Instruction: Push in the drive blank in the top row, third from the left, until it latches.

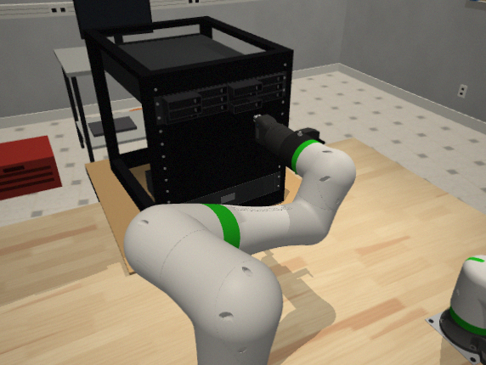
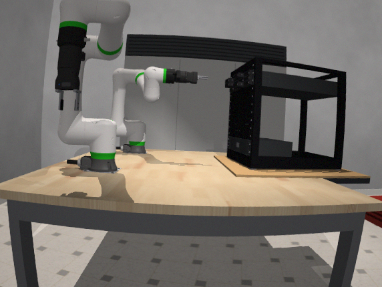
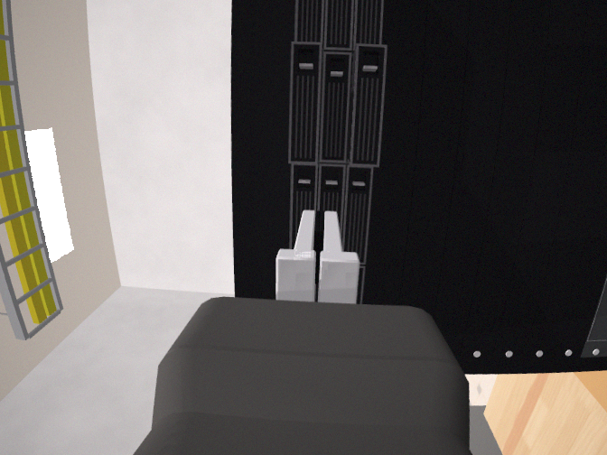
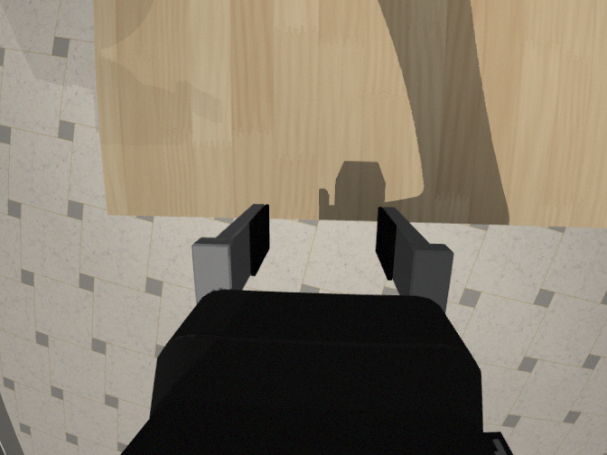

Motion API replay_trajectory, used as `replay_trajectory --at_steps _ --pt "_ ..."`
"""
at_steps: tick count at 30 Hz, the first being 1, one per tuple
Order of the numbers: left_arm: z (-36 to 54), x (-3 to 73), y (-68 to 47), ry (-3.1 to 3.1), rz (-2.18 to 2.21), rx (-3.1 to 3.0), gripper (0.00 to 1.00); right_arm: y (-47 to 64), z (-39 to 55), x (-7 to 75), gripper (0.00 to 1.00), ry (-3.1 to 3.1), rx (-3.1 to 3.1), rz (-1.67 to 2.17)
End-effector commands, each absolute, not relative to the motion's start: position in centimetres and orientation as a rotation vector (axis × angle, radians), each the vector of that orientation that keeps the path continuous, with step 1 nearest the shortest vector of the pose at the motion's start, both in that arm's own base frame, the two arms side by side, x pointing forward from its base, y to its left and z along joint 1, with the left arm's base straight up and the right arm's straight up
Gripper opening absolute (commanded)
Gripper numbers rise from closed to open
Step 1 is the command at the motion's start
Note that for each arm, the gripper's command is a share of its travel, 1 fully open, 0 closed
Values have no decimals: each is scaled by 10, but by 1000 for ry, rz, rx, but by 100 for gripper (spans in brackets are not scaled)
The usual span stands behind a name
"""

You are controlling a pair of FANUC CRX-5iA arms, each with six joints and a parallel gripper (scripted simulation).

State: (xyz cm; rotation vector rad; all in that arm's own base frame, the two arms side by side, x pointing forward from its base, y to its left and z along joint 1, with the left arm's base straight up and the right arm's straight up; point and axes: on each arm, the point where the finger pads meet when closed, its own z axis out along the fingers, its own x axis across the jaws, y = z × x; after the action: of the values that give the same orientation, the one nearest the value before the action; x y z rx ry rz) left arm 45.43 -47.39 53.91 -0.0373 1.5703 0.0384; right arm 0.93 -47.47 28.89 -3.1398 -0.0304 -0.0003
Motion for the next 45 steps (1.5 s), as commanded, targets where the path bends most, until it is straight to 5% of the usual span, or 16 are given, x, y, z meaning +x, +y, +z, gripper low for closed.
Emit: replay_trajectory --at_steps 1,45 --pt "545 477 -490 1570 37 -39 0 -475 290 9 100 -30 -3141 0" --pt "558 558 -542 1570 37 -39 0 -475 290 9 100 -30 -3141 0"
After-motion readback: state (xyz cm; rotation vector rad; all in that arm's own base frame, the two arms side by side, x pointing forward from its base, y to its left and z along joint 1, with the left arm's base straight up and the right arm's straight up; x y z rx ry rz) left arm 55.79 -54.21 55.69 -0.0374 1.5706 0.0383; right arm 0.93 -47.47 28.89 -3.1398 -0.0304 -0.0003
